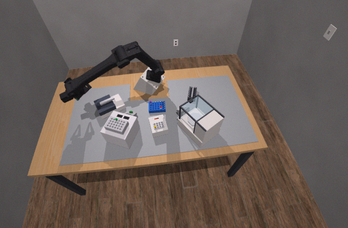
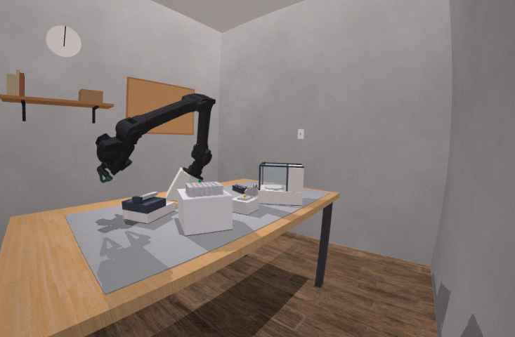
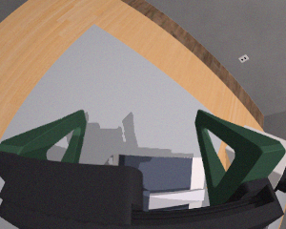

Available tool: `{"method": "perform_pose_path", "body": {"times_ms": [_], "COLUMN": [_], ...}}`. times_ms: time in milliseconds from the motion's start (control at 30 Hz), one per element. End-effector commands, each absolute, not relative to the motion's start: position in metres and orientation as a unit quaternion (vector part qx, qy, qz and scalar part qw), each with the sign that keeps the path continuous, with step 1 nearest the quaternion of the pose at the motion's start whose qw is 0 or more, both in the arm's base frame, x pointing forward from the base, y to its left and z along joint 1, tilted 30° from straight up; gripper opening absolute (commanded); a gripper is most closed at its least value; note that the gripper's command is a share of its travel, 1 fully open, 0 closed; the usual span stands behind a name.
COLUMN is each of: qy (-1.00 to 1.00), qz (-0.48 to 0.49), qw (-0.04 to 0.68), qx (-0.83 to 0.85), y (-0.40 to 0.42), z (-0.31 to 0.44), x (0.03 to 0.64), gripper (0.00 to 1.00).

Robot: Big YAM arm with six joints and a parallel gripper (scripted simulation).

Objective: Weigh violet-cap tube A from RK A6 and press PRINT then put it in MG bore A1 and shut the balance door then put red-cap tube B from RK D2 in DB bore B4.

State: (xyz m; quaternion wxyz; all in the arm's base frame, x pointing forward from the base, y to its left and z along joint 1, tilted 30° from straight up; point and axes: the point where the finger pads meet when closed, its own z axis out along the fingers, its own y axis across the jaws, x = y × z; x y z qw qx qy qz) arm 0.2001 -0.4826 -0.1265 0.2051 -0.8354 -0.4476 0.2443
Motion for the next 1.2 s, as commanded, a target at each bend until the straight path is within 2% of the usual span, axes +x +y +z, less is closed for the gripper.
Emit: {"method": "perform_pose_path", "body": {"times_ms": [0, 533, 567, 1000, 1167], "qy": [-0.445, -0.445, -0.439, -0.439, -0.453], "qz": [0.244, 0.244, 0.241, 0.243, 0.245], "qw": [0.2, 0.2, 0.176, 0.175, 0.192], "qx": [-0.838, -0.838, -0.847, -0.847, -0.835], "y": [-0.487, -0.487, -0.513, -0.541, -0.536], "z": [-0.122, -0.122, -0.096, -0.037, -0.047], "x": [0.2, 0.2, 0.202, 0.186, 0.193], "gripper": [1.0, 1.0, 0.36, 0.36, 0.36]}}
